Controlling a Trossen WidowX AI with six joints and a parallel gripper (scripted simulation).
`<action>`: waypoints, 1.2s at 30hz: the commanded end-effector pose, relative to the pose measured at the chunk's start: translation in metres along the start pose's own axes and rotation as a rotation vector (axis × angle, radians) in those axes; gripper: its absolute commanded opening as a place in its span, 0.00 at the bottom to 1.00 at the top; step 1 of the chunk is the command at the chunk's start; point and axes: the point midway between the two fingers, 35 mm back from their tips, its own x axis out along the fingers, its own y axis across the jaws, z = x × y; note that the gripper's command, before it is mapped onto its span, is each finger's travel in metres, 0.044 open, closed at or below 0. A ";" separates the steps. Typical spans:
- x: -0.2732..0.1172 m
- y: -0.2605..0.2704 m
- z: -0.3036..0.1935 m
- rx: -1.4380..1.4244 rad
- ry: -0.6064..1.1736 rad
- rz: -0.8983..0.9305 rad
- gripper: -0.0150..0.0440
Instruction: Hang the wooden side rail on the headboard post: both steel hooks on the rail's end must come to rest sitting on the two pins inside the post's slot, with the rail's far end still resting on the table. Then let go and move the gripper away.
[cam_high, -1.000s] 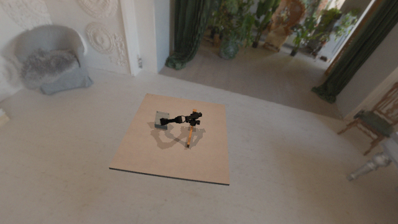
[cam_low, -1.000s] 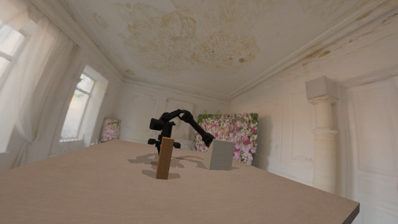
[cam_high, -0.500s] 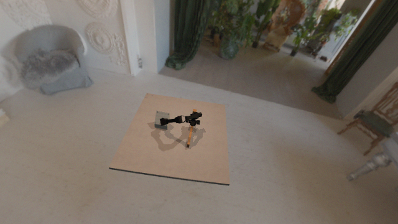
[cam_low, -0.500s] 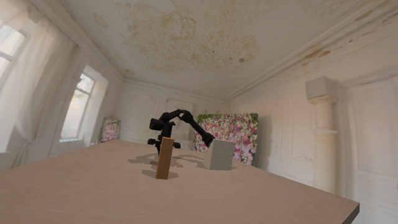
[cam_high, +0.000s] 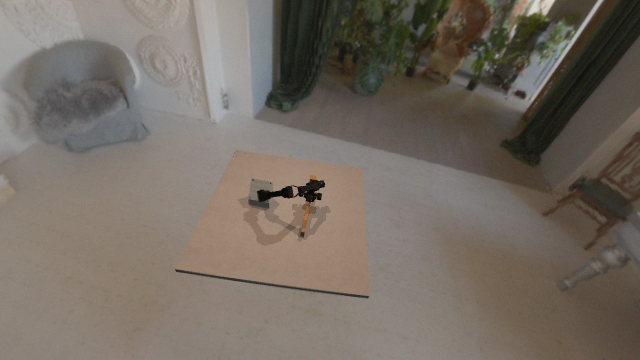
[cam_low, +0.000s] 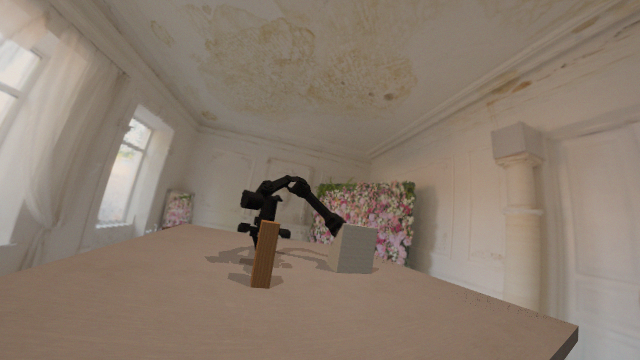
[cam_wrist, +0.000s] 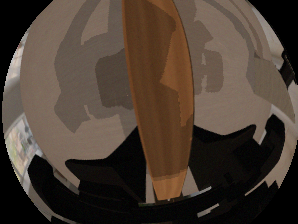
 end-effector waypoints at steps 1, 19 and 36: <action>-0.004 0.001 -0.004 0.002 0.005 0.012 0.25; -0.005 0.001 -0.006 0.002 0.005 0.012 0.25; -0.004 0.002 -0.008 0.002 0.005 0.012 0.25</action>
